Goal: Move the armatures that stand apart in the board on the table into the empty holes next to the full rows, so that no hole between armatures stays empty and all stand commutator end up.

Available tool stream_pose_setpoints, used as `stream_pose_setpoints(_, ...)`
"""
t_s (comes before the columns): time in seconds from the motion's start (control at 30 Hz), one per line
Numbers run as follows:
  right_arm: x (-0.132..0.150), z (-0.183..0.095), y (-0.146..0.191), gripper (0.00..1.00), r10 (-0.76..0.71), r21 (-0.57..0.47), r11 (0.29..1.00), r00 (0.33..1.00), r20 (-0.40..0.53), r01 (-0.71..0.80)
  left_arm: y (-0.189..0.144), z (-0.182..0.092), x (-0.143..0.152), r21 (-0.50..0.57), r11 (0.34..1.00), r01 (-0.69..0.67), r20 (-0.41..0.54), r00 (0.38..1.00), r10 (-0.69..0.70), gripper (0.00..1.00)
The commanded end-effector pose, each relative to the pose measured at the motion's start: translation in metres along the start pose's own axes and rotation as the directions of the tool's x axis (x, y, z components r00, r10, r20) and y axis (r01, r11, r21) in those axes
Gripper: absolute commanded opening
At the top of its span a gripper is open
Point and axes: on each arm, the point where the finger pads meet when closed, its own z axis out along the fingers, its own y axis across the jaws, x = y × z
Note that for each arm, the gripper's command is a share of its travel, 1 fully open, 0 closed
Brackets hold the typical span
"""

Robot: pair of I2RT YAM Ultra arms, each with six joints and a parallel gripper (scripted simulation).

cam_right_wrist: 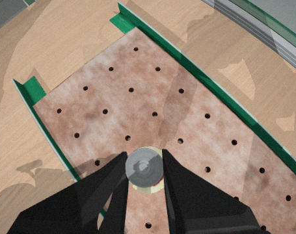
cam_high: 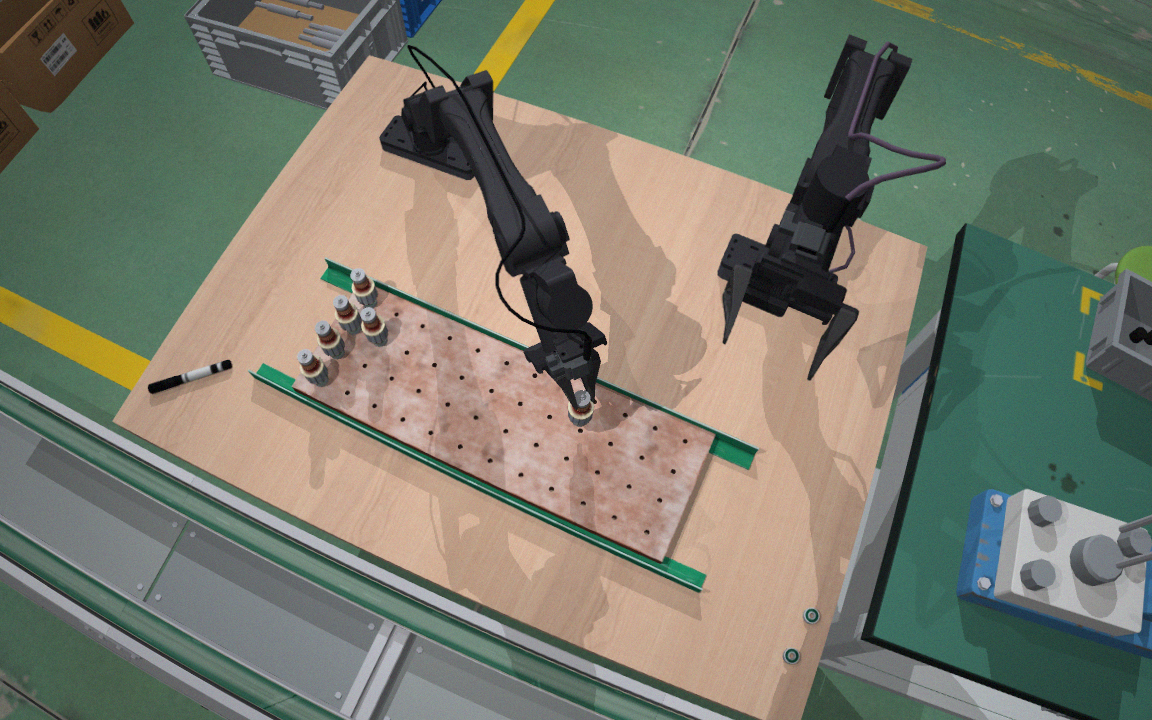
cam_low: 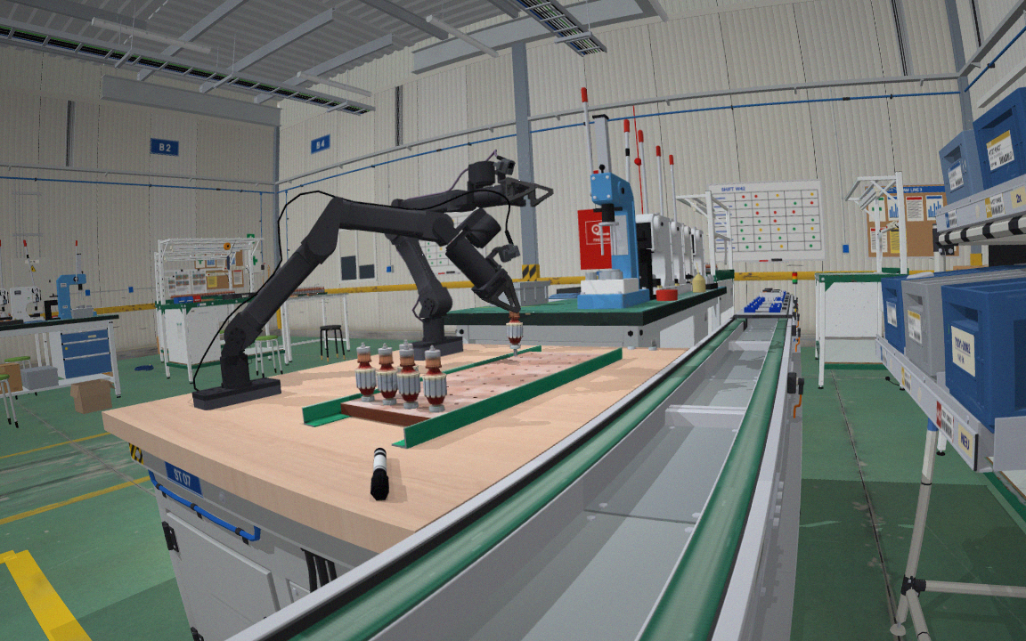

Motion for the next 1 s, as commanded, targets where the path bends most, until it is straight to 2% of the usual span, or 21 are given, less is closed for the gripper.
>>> stream_pose_setpoints(0.0,-0.0487,-0.0288,-0.0032,0.01,-0.001,0.013,1.000,0.991,0.137,-0.001,-0.0038,-0.0010,-0.0167,0.015,1.000,-0.004,0.028,1.000,0.003,1.00)
stream_pose_setpoints(0.97,-0.0500,-0.0318,-0.0010,0.01,0.000,0.011,1.000,0.990,0.139,-0.002,-0.0038,-0.0010,-0.0167,0.015,1.000,-0.004,0.028,1.000,0.003,1.00)
